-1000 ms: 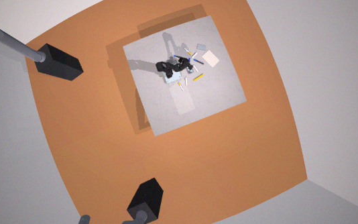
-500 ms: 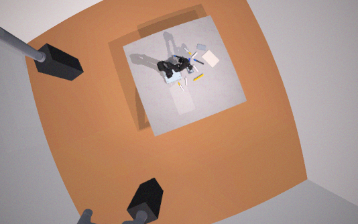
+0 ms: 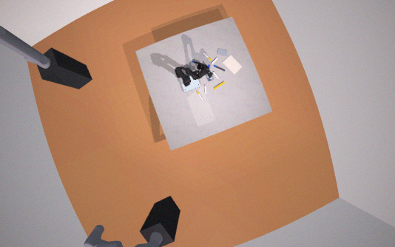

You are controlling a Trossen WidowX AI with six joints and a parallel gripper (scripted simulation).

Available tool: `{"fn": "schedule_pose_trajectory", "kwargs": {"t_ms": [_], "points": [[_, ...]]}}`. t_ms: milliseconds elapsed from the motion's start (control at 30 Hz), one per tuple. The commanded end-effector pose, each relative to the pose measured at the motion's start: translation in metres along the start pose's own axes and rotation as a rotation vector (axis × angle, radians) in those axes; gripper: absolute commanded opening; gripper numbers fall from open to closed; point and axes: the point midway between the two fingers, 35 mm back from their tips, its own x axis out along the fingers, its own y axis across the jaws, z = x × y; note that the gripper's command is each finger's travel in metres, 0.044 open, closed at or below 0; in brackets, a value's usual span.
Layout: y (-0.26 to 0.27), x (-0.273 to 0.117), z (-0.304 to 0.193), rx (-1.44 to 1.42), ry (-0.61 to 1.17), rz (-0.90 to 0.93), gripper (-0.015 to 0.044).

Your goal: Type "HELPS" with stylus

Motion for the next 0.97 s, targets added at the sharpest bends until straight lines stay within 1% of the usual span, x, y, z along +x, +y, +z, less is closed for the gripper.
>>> {"fn": "schedule_pose_trajectory", "kwargs": {"t_ms": [0, 267, 767, 933], "points": [[0.001, -0.001, 0.0, 0.002, 0.001, 0.001, 0.0081], [0.0, -0.001, 0.002, 0.002, 0.001, 0.001, 0.0081], [0.001, -0.019, 0.031, 0.002, 0.0, 0.0, 0.0081], [0.001, -0.021, 0.034, 0.002, 0.0, 0.0, 0.0081]]}}
